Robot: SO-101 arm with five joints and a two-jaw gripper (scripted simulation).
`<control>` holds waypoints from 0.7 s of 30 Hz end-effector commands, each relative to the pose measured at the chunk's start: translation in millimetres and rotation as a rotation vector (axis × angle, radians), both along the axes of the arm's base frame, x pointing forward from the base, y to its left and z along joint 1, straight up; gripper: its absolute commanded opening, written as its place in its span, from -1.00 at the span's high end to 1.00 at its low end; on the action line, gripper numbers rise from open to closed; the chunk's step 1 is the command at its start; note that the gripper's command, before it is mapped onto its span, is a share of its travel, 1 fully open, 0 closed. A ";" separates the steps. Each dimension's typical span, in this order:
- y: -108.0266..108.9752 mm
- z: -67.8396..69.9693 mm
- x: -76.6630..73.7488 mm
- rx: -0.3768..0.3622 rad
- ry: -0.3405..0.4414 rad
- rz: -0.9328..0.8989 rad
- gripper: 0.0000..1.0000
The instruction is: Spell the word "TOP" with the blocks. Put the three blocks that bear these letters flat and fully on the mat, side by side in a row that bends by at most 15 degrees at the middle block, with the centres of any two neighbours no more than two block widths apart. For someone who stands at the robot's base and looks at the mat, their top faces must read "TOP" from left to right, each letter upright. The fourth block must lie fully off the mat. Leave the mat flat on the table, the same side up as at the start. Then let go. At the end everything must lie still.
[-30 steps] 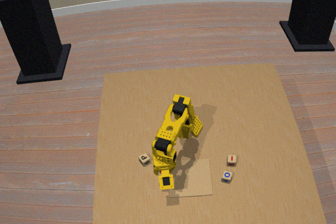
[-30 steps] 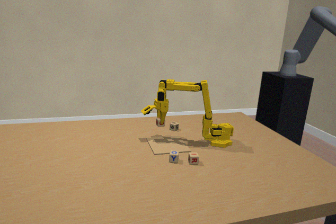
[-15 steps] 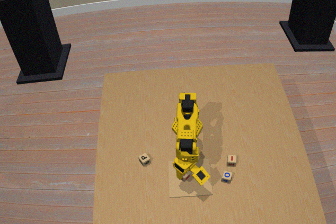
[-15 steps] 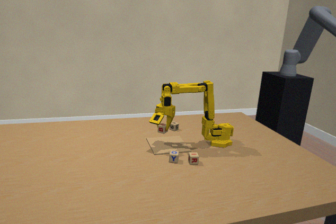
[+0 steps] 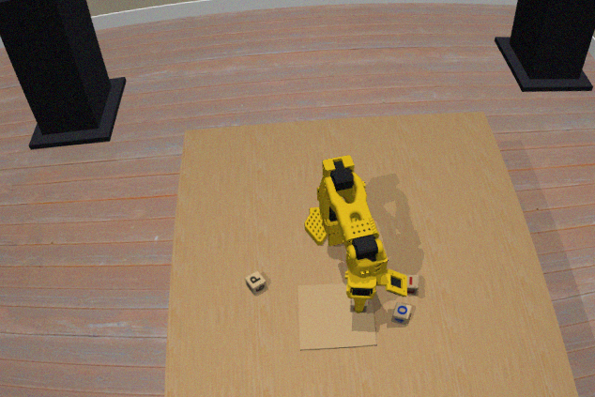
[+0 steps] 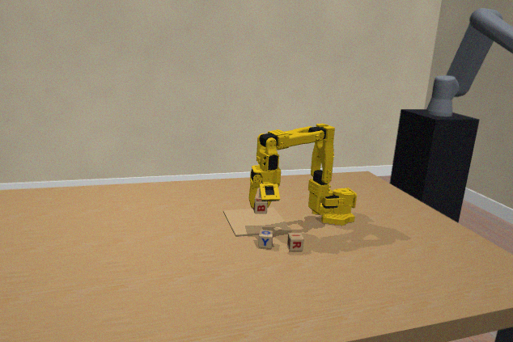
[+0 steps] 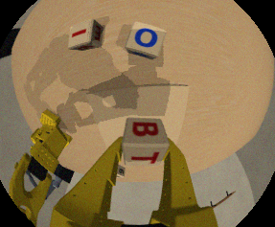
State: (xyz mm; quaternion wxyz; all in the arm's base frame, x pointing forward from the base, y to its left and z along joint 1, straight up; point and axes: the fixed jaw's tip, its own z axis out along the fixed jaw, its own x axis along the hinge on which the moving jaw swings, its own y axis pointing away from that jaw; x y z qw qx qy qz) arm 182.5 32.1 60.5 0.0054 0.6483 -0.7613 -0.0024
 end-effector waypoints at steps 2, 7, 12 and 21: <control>10.0 14.4 6.6 0.018 -0.104 0.113 1.00; 10.7 14.3 6.2 0.018 -0.104 0.123 1.00; 10.7 14.3 6.2 0.018 -0.104 0.123 1.00; 10.7 14.3 6.2 0.018 -0.104 0.123 1.00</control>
